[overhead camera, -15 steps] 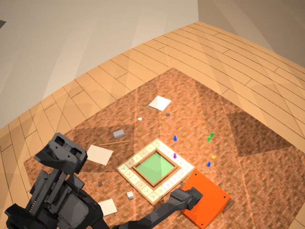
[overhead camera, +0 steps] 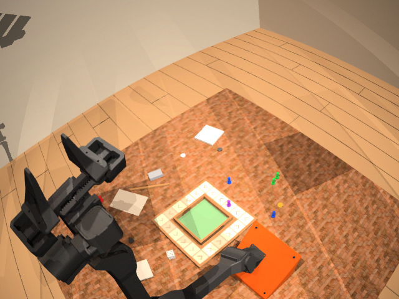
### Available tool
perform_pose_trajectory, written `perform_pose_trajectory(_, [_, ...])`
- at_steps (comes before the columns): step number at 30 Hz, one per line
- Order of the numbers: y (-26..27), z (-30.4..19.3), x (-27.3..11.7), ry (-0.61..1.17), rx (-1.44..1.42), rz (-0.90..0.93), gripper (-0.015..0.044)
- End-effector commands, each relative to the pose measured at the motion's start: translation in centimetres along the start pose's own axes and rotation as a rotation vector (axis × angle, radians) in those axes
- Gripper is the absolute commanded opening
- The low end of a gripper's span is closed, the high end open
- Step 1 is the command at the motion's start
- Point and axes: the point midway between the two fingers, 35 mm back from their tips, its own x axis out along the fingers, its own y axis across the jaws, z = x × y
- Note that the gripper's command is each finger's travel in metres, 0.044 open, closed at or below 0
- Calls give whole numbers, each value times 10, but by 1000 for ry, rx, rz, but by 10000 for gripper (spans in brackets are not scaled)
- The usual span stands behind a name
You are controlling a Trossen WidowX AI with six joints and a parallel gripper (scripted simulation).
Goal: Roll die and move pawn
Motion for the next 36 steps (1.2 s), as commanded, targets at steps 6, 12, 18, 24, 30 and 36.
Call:
perform_pose_trajectory(6, [-123, -86, -39, 383, -201, -340, 275])
perform_pose_trajectory(12, [-182, -137, -95, 669, -308, -499, 275])
perform_pose_trajectory(18, [-229, -176, -169, 974, -392, -628, 275])
perform_pose_trajectory(24, [-262, -201, -254, 1295, -453, -733, 275])
perform_pose_trajectory(30, [-279, -208, -348, 1636, -487, -816, 275])
perform_pose_trajectory(36, [-282, -195, -444, 1993, -488, -881, 275])
